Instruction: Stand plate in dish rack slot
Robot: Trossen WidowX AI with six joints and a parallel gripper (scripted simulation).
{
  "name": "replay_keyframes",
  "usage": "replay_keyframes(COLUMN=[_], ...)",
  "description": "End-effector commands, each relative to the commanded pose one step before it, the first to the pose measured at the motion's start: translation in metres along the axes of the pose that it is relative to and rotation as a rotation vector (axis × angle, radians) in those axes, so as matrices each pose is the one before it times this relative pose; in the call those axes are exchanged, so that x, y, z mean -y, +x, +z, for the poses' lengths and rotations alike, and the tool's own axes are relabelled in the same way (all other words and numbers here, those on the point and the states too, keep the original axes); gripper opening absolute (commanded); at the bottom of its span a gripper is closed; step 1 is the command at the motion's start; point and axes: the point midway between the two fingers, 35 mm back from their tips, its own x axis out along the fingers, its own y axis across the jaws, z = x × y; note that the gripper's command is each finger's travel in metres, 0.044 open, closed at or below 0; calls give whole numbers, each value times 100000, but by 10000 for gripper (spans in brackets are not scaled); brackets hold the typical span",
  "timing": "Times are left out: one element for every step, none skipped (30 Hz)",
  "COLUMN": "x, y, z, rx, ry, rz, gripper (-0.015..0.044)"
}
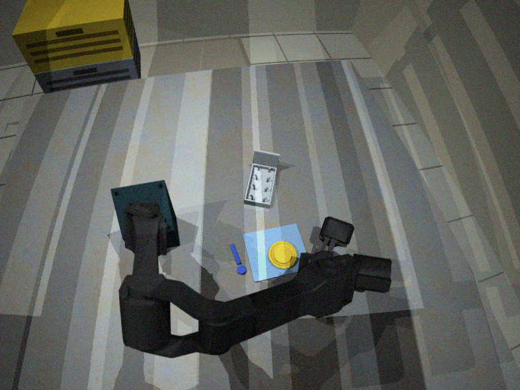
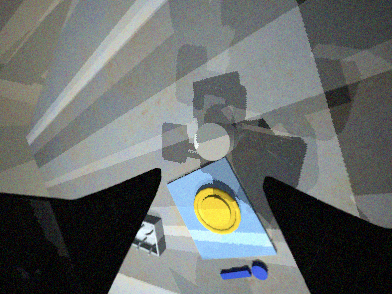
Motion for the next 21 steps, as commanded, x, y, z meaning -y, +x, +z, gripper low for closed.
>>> replay_keyframes(x=[-491, -181, -187, -191, -196, -200, -204, -207, -210, -213, -215, -165, -167, -169, -171, -172, -173, -174, -174, -174, -141], y=[960, 219, 211, 203, 195, 187, 178, 170, 162, 154, 145, 128, 121, 114, 106, 99, 92, 84, 77, 70, 51], z=[-1789, -396, -388, -379, -370, -361, -352, -342, -333, -323, -314, -287, -279, -270, -261, -252, -243, -235, -226, -217, -169], rx=[-4950, -1170, -1152, -1131, -1111, -1090, -1069, -1048, -1026, -1005, -983, -933, -918, -902, -887, -871, -855, -840, -824, -808, -645], ry=[-9681, -2487, -2519, -2546, -2573, -2599, -2624, -2649, -2672, -2695, -2716, -2738, -2760, -2778, -2795, -2812, -2828, -2844, -2858, -2869, -2339], rz=[-5446, -1473, -1477, -1480, -1483, -1487, -1492, -1497, -1502, -1508, -1515, -1541, -1546, -1550, -1555, -1560, -1566, -1572, -1578, -1584, -1291], gripper=[400, 400, 400, 400, 400, 400, 400, 400, 400, 400, 400, 400, 400, 400, 400, 400, 400, 400, 400, 400, 400])
